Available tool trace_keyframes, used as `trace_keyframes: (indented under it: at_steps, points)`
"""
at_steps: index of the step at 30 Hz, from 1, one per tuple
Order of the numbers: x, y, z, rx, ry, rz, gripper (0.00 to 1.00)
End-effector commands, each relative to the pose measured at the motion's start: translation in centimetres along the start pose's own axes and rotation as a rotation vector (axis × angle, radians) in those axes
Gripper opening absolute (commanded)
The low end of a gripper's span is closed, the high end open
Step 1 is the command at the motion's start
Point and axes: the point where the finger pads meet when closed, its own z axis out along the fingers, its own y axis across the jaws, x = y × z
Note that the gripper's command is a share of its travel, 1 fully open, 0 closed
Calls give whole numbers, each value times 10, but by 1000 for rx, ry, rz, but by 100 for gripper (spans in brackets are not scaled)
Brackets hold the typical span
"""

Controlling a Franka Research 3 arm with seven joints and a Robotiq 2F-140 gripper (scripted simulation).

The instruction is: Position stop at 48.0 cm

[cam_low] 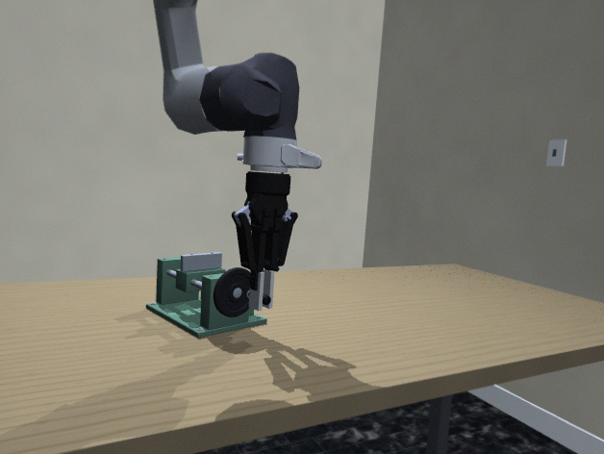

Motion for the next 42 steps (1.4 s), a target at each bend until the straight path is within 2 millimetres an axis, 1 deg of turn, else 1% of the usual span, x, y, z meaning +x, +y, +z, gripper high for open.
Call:
trace_keyframes:
  at_steps: [1, 4, 7, 11, 13, 17, 28, 30, 42]
  points:
    - [1, 4, 11, 1, 1, 11, 4]
    - [1, 12, 19, 1, 1, 11, 4]
    - [1, 20, 23, 1, 1, 11, 4]
    - [1, 29, 24, 1, 1, 11, 4]
    - [1, 29, 24, 1, 1, 11, 4]
    - [0, 37, 24, 1, 1, 11, 4]
    - [0, 54, 13, 1, 1, 11, 4]
    - [0, 54, 13, 1, 1, 11, 4]
    - [0, 60, -4, 1, 1, 11, 4]
